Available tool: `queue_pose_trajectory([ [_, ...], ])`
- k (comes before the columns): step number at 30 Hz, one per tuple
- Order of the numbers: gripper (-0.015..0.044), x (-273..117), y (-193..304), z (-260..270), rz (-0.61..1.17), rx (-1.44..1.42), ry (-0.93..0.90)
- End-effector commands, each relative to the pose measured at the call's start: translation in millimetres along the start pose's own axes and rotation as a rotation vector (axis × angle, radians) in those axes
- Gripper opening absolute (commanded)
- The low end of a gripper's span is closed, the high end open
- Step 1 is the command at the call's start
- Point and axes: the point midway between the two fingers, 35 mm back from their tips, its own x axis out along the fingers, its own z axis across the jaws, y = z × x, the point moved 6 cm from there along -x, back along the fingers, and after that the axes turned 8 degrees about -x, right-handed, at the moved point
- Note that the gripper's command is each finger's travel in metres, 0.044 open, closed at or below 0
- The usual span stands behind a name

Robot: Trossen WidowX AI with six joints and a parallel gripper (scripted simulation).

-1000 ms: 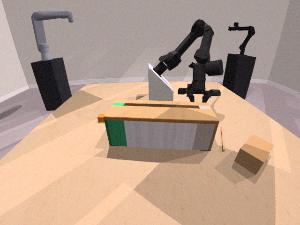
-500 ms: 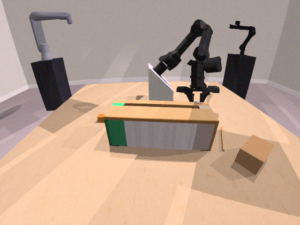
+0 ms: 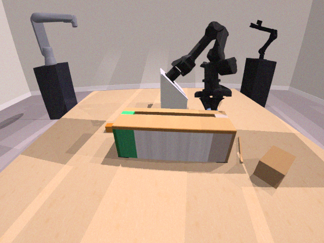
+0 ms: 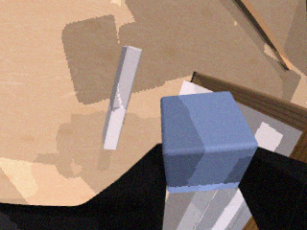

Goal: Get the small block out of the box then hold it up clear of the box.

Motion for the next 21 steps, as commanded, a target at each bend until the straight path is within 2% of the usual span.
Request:
queue_pose_trajectory([
  [1,0.0000,-3.8,1.9,0.5,-0.007,0.139,0.002],
  [21,0.0000,-19.4,11.1,4.8,-0.041,0.912,-0.014],
])
